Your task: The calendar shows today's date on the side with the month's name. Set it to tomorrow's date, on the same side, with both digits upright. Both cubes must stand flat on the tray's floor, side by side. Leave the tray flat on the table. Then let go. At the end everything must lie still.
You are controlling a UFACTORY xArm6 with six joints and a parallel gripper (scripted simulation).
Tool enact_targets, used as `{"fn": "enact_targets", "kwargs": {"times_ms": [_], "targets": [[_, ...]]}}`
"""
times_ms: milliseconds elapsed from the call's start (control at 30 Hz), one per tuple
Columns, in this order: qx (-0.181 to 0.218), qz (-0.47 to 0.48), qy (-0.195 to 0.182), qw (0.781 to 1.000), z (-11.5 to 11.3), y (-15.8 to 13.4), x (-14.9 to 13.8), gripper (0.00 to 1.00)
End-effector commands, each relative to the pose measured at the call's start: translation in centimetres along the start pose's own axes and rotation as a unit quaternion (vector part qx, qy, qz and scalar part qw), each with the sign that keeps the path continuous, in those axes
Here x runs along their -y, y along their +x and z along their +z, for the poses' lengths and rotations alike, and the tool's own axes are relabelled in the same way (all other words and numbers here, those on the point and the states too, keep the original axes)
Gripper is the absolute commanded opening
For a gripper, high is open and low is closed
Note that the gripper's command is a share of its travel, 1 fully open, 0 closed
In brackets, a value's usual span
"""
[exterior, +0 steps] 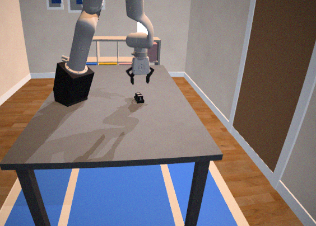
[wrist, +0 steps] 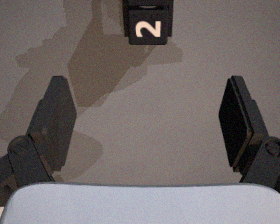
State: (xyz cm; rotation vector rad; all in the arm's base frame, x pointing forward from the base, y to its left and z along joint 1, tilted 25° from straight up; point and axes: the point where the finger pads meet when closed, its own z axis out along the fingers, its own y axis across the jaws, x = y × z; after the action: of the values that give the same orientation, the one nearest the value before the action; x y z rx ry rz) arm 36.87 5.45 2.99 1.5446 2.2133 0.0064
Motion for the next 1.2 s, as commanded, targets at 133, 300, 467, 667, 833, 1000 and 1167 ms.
{"fn": "enact_targets", "kwargs": {"times_ms": [133,300,467,667,833,1000,1167], "targets": [[0.0,0.0,0.0,1.0,-0.1,0.0,-0.1,1.0],[0.0,0.0,0.0,1.0,-0.1,0.0,-0.1,1.0],[0.0,0.0,0.0,1.0,-0.1,0.0,-0.1,1.0],[0.0,0.0,0.0,1.0,-0.9,0.0,-0.1,1.0],[0.0,0.0,0.0,1.0,-1.7,0.0,-0.1,1.0],[0.0,0.0,0.0,1.0,-3.7,0.0,-0.1,1.0],[0.0,0.0,0.0,1.0,-5.7,0.0,-0.1,1.0]]}}
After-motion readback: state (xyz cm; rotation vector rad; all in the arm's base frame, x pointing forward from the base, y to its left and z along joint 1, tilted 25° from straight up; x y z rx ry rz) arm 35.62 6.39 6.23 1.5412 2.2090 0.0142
